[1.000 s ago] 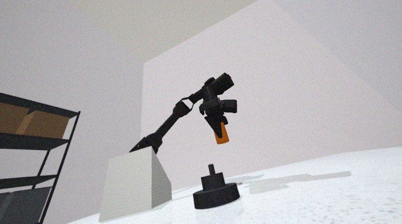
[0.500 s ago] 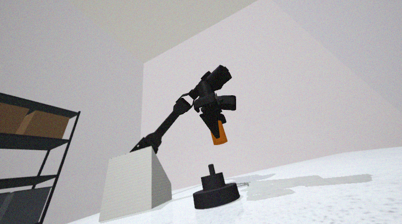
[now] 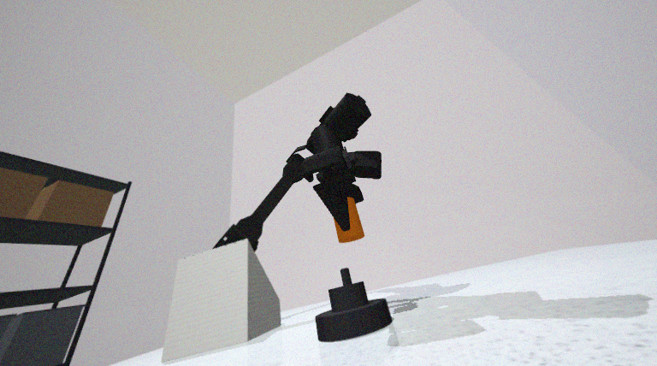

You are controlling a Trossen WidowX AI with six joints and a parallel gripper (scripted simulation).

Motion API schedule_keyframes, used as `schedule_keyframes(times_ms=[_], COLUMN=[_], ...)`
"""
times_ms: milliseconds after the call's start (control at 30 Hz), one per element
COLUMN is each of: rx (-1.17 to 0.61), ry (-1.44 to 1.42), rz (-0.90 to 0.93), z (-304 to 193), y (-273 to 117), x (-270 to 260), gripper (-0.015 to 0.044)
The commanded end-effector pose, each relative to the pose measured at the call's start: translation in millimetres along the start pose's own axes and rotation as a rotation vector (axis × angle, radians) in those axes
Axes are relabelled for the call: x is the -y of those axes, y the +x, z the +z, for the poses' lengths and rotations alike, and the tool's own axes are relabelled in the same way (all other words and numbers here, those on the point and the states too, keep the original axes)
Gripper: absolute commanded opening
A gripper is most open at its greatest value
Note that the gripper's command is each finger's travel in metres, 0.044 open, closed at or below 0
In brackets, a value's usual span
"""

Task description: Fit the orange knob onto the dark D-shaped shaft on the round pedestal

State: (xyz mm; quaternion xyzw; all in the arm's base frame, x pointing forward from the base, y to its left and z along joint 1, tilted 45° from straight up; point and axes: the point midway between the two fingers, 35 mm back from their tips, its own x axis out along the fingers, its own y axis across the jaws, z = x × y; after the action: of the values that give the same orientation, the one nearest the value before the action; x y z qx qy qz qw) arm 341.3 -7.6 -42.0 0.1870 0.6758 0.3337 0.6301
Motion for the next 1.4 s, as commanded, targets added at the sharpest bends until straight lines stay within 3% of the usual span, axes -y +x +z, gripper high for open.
schedule_keyframes(times_ms=[0,700,1367], rx=[-0.001,-0.003,-0.003], ry=[-0.01,-0.025,-0.031], rz=[-0.002,0.009,0.01], z=[-4,-14,-13], y=[3,39,39], x=[15,42,41], gripper=[0.0,0.0,0.0])
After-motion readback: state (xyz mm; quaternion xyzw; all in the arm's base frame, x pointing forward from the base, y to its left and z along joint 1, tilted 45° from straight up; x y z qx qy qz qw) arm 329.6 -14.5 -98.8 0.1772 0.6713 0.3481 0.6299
